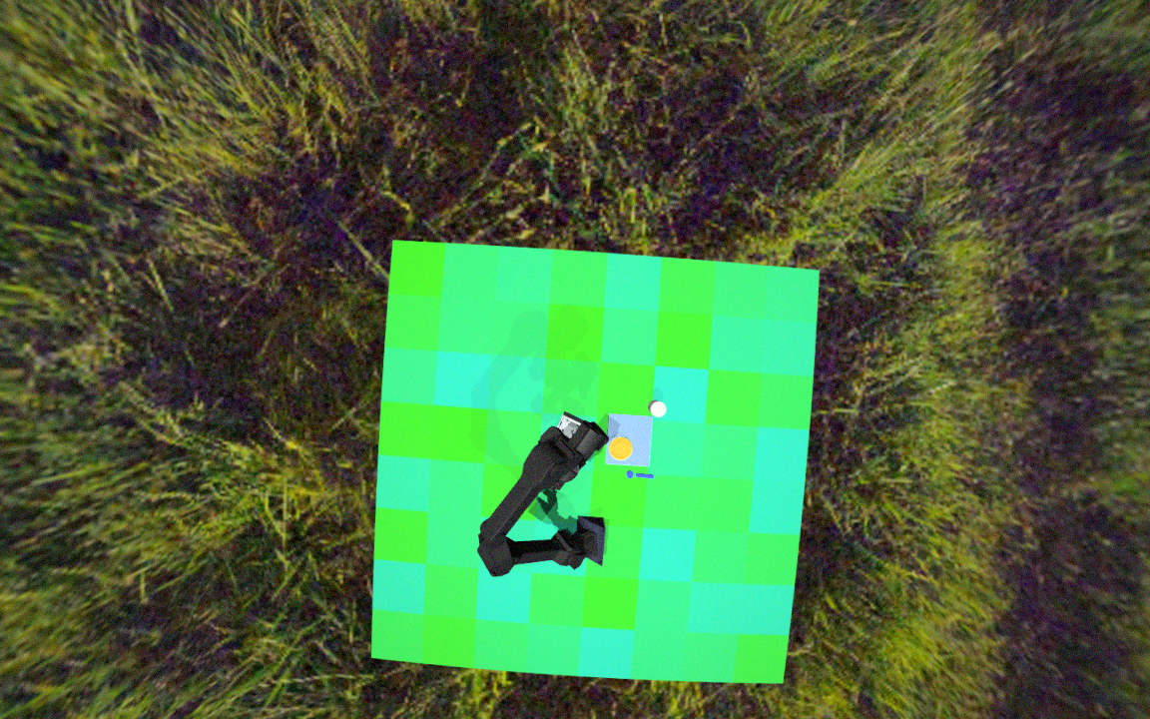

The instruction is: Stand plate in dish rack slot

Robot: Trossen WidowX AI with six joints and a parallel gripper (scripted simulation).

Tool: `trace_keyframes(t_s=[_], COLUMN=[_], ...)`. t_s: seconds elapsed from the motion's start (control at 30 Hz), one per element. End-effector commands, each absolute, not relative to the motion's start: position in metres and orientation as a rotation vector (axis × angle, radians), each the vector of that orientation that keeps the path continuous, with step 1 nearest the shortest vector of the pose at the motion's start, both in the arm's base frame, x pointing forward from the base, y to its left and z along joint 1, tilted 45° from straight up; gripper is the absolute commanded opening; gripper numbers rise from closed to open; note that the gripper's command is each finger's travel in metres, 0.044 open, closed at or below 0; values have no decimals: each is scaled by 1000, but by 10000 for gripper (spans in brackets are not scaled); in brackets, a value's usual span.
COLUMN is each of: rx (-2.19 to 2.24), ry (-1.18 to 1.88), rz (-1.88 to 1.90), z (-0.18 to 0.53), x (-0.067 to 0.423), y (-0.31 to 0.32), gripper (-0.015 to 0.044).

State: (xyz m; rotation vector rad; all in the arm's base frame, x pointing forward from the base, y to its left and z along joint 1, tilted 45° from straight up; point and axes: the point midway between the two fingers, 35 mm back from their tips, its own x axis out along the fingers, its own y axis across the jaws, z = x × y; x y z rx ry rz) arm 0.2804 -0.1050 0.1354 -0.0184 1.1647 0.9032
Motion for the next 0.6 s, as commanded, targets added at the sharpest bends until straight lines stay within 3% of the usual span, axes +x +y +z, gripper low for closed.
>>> trace_keyframes(t_s=[0.0, 0.57], rx=[74, 535], ry=[1212, 1356], rz=[834, 471], z=[127, 86], x=[278, 245], y=[-124, -220], gripper=[400, 400])
